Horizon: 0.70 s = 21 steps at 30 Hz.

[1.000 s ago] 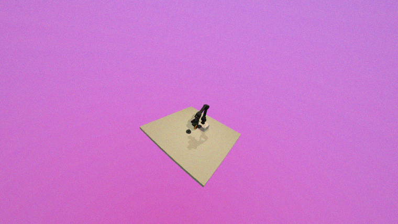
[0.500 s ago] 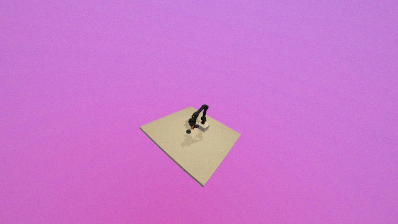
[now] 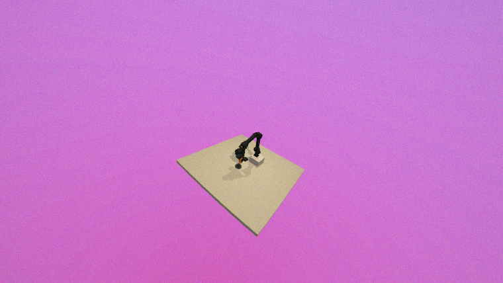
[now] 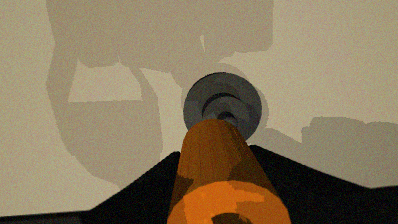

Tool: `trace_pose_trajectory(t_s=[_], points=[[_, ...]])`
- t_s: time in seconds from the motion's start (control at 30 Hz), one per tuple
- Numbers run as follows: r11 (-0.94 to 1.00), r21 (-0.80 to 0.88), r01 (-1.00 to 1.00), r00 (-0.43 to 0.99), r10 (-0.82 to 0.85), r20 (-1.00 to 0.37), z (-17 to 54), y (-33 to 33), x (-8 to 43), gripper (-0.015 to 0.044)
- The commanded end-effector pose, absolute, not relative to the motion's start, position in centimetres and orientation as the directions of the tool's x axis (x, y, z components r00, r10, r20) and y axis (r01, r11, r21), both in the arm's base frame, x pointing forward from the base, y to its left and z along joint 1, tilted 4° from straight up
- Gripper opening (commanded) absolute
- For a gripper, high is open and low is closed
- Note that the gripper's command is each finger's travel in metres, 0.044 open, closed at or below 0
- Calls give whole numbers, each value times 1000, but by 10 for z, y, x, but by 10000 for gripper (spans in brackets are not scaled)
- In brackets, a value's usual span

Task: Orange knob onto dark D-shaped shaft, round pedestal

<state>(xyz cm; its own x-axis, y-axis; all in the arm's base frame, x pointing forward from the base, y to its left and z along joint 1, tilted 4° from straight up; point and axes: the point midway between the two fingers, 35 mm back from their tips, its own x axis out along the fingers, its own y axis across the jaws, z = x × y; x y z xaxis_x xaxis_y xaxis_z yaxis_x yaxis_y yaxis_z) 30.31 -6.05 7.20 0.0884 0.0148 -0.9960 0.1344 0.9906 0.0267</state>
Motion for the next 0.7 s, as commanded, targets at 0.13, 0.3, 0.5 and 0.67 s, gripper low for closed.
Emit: trace_pose_trajectory(t_s=[0.13,0.3,0.5,0.67], points=[[991,29,128,85,18,-996,63,-77,303,0],[991,29,128,85,18,-996,54,-77,304,0],[991,29,128,85,18,-996,37,-77,305,0],[991,29,132,85,18,-996,40,-77,305,0]])
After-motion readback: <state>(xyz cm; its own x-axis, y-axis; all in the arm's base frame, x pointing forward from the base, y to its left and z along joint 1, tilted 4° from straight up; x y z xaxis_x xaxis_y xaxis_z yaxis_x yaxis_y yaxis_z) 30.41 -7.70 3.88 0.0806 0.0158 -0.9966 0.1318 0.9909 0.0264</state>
